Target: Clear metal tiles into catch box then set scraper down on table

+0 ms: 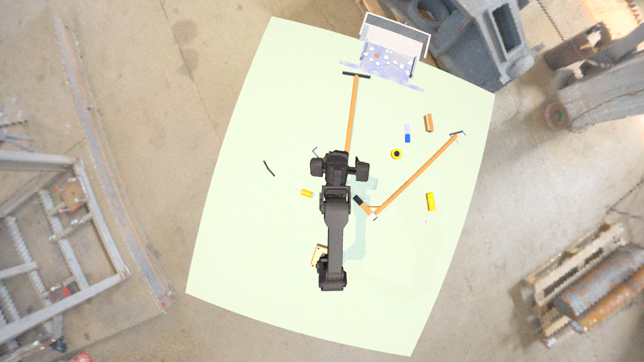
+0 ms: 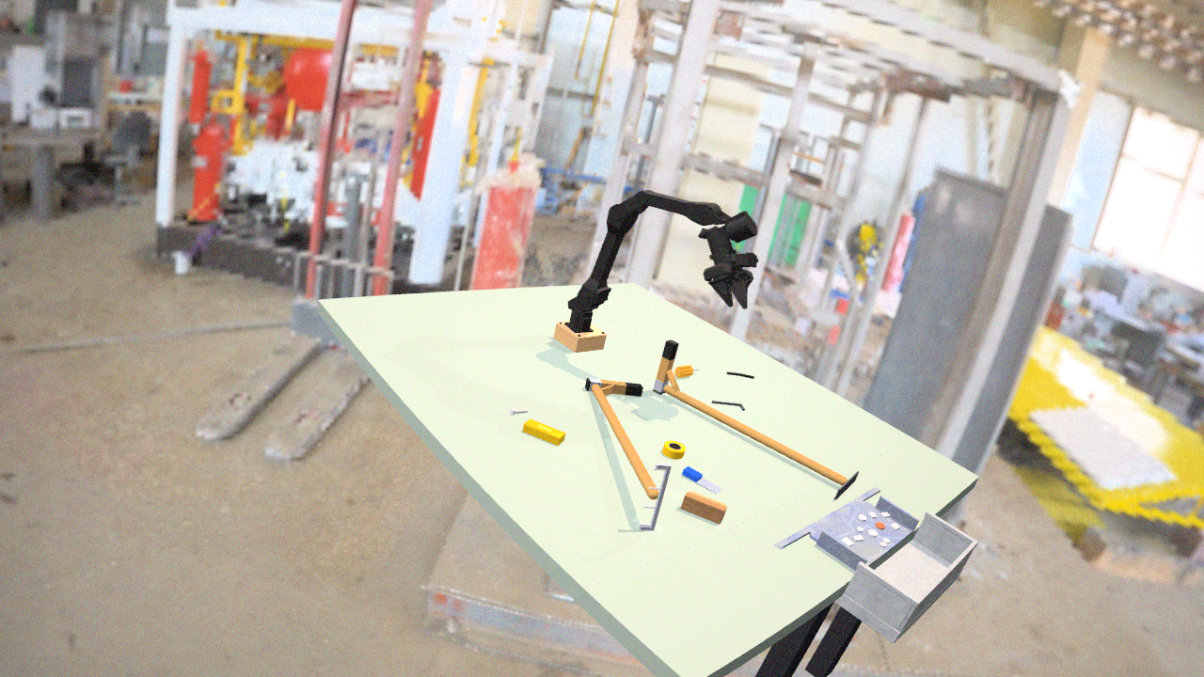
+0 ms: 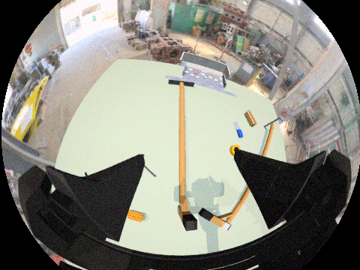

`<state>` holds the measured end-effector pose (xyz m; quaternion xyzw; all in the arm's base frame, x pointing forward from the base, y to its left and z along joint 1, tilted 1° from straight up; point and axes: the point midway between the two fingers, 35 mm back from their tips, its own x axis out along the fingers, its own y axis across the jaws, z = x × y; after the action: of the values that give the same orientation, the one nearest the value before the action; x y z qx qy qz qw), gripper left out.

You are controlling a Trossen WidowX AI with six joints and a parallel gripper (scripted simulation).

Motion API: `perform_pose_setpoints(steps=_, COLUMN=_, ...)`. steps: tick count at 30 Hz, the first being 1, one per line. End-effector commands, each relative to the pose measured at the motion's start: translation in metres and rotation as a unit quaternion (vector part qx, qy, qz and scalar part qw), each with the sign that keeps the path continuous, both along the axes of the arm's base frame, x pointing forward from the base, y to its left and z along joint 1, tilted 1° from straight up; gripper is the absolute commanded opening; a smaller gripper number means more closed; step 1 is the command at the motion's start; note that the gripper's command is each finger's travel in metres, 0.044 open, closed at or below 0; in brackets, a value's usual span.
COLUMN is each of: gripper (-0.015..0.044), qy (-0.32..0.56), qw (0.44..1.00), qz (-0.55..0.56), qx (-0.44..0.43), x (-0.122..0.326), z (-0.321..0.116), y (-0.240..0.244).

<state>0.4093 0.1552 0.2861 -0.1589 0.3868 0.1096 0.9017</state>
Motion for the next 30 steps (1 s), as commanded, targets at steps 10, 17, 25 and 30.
perform_pose_setpoints(steps=10, gripper=0.044, qy=-0.052, qw=0.998, qz=-0.012, qx=0.015, x=-0.027, z=0.03, y=-0.009)
perform_pose_setpoints(steps=17, gripper=0.044, qy=-0.08, qw=0.996, qz=-0.017, qx=0.026, x=-0.043, z=0.043, y=-0.015)
perform_pose_setpoints(steps=25, gripper=0.044, qy=-0.111, qw=0.993, qz=-0.023, qx=0.038, x=-0.062, z=0.057, y=-0.022)
perform_pose_setpoints(steps=30, gripper=0.044, qy=-0.131, qw=0.99, qz=-0.027, qx=0.047, x=-0.074, z=0.065, y=-0.027)
